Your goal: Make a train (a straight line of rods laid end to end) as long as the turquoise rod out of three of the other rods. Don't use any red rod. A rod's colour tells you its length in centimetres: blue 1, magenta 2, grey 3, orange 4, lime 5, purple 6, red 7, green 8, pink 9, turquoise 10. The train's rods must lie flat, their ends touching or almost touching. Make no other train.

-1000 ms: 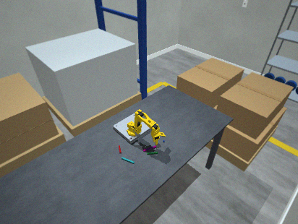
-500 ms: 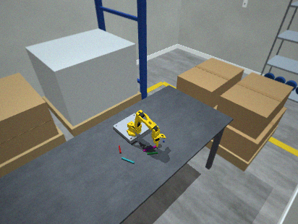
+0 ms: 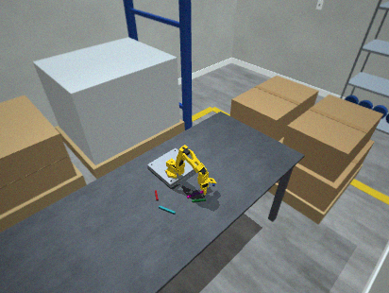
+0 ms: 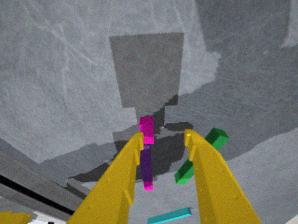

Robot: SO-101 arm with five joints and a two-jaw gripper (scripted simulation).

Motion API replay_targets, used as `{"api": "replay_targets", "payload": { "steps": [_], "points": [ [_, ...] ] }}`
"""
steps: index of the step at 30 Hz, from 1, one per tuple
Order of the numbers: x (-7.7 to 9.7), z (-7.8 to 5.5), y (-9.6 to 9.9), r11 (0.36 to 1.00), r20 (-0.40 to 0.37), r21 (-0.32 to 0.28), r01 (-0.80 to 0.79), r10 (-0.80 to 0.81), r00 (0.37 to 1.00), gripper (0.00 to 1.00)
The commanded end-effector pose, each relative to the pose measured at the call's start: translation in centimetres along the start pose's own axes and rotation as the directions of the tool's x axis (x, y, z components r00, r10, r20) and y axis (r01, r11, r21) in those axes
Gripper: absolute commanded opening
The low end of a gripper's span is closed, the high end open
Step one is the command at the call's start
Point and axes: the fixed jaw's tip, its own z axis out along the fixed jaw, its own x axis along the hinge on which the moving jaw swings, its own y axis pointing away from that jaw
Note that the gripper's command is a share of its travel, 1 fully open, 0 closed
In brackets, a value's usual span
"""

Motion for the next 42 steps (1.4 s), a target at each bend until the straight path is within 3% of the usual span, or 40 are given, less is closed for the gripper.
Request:
{"api": "replay_targets", "payload": {
  "steps": [1,10,11,42],
  "points": [
    [0.37,0.8,0.51,1.0,-0.012,-0.027,-0.007,0.006,1.0,0.19],
    [0.4,1.08,0.56,1.0,-0.012,-0.027,-0.007,0.006,1.0,0.19],
    [0.82,1.7,1.48,0.998,-0.03,-0.066,-0.011,0.009,1.0,0.19],
    [0.82,1.7,1.48,0.998,-0.03,-0.066,-0.011,0.009,1.0,0.16]
  ]
}}
